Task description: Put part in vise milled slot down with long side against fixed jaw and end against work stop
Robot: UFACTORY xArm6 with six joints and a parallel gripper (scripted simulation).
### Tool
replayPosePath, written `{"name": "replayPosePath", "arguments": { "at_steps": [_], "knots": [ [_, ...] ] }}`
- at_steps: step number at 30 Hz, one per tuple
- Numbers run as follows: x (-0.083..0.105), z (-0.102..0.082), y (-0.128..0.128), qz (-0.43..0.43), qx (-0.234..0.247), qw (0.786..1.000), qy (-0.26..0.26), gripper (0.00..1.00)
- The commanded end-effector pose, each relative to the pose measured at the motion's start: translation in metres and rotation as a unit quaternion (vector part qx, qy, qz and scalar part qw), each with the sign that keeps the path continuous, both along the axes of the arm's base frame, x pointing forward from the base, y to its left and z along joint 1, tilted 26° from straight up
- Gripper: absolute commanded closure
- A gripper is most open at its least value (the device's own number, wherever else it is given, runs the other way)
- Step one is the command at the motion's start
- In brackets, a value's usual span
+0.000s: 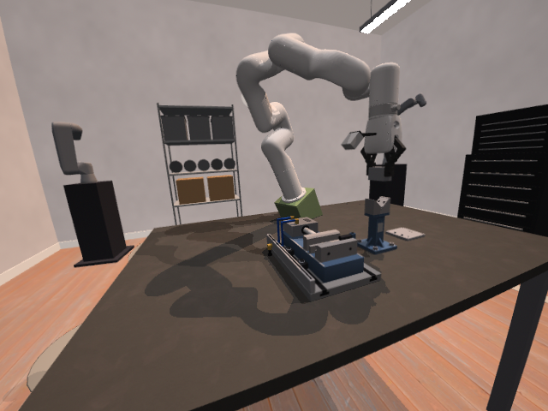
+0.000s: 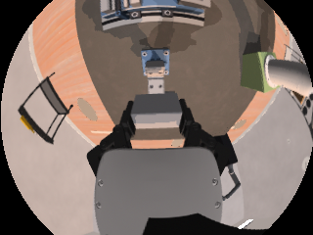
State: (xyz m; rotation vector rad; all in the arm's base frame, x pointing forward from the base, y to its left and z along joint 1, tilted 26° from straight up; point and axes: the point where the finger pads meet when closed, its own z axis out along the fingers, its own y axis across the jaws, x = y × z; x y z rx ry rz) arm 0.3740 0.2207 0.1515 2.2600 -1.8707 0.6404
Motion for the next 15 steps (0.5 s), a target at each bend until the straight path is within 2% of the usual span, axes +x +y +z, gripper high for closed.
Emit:
{"name": "replayPosePath", "arguments": {
  "at_steps": [1,15],
  "knots": [
    [0.0007,0.0015,0.0011,0.0,0.001,1.0,-0.002,1.0],
    [0.0007,0.0013,0.0013,-0.001,-0.007,1.0,-0.003,1.0]
  ]
}}
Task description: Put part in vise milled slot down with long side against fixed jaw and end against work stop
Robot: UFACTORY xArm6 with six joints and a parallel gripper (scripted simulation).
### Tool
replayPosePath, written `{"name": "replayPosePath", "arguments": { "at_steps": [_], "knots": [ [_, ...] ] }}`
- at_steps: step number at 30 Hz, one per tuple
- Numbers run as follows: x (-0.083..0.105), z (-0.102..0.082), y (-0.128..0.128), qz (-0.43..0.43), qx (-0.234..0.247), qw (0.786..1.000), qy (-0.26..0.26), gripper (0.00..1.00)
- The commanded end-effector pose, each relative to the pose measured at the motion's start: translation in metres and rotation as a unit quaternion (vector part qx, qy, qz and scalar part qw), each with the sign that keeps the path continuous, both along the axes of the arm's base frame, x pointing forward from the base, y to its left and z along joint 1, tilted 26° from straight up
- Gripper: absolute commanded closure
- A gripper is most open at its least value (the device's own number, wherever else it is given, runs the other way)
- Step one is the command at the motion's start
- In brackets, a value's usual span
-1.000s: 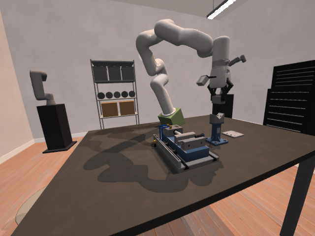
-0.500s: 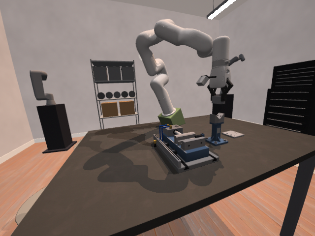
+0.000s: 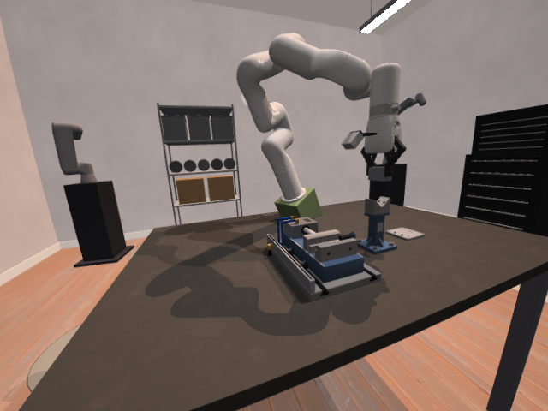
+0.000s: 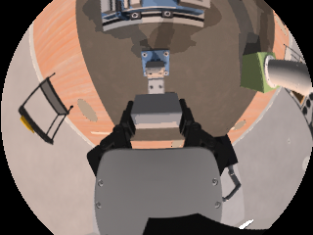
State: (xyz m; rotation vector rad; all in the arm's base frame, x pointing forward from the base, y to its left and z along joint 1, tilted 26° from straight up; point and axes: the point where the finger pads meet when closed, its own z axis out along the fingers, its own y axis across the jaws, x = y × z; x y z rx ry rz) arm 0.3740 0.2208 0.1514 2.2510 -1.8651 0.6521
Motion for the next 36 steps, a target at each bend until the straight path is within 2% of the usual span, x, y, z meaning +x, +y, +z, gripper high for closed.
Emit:
{"name": "replayPosePath", "arguments": {
  "at_steps": [1,18,36],
  "knots": [
    [0.0007,0.0014,0.0012,0.0,-0.001,1.0,-0.002,1.0],
    [0.0008,0.0011,0.0021,-0.006,-0.038,0.999,-0.01,1.0],
    [0.0006,0.0002,0.0035,-0.018,-0.11,0.993,-0.027,1.0]
  ]
}}
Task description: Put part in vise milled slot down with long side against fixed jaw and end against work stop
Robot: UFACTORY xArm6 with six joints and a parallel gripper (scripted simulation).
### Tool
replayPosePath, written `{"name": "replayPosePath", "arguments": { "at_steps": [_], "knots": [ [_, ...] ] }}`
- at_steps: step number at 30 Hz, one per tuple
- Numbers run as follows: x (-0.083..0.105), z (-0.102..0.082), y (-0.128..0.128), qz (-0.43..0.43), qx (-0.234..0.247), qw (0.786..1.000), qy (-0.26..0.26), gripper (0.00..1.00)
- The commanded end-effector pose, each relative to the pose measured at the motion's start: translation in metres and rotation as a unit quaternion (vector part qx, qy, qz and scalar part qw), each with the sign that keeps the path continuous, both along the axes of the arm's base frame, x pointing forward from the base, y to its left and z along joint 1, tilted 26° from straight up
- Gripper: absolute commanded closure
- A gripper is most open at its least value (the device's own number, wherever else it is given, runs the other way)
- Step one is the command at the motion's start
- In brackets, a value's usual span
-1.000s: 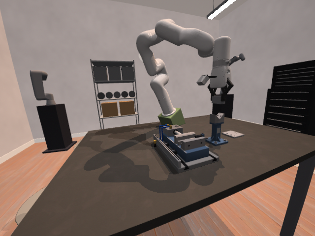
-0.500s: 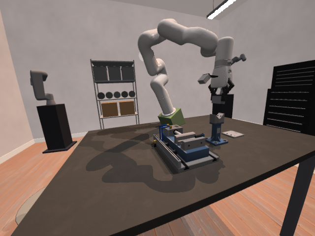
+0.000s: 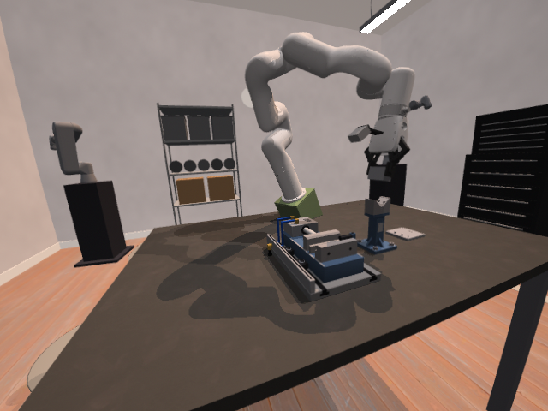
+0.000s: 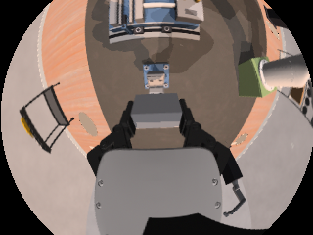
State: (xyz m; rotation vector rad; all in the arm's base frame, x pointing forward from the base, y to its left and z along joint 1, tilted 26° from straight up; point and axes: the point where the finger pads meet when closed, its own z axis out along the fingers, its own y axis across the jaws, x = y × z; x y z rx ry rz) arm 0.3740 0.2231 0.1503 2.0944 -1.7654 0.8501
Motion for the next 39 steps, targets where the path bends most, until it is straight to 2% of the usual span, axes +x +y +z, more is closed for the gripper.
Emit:
{"name": "replayPosePath", "arguments": {
  "at_steps": [1,31,39],
  "knots": [
    [0.0007,0.0012,0.0014,-0.003,-0.016,1.0,-0.005,1.0],
    [0.0006,-0.0015,0.0039,-0.03,-0.173,0.984,-0.041,1.0],
    [0.0006,-0.0021,0.0043,-0.034,-0.201,0.978,-0.047,1.0]
  ]
}}
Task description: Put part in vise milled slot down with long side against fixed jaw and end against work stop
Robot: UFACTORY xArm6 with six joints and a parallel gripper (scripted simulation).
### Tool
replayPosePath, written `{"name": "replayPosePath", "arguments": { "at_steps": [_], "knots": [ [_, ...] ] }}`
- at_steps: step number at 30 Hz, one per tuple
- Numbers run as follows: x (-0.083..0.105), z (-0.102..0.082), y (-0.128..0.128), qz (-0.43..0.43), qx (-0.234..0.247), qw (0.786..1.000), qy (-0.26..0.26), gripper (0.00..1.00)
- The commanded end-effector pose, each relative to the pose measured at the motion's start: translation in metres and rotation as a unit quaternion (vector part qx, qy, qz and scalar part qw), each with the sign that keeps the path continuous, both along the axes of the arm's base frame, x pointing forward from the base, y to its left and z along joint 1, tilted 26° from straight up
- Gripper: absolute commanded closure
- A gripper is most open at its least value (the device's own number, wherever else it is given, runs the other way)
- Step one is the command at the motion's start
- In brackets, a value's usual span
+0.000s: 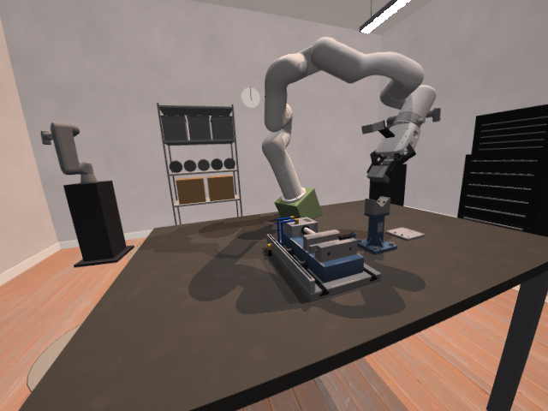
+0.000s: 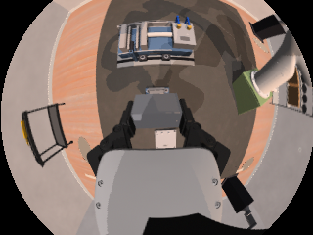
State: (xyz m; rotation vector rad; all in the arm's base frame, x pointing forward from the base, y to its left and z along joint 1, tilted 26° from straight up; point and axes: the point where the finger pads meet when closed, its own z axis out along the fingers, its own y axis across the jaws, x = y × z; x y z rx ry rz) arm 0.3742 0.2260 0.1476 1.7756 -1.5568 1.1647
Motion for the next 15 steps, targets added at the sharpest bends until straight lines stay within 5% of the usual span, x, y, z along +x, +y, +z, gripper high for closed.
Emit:
{"name": "replayPosePath", "arguments": {
  "at_steps": [1,15],
  "knots": [
    [0.0004,0.0005,0.0013,-0.003,-0.02,1.0,-0.005,1.0],
    [0.0004,-0.0003,0.0018,-0.01,-0.061,0.998,-0.015,1.0]
  ]
}}
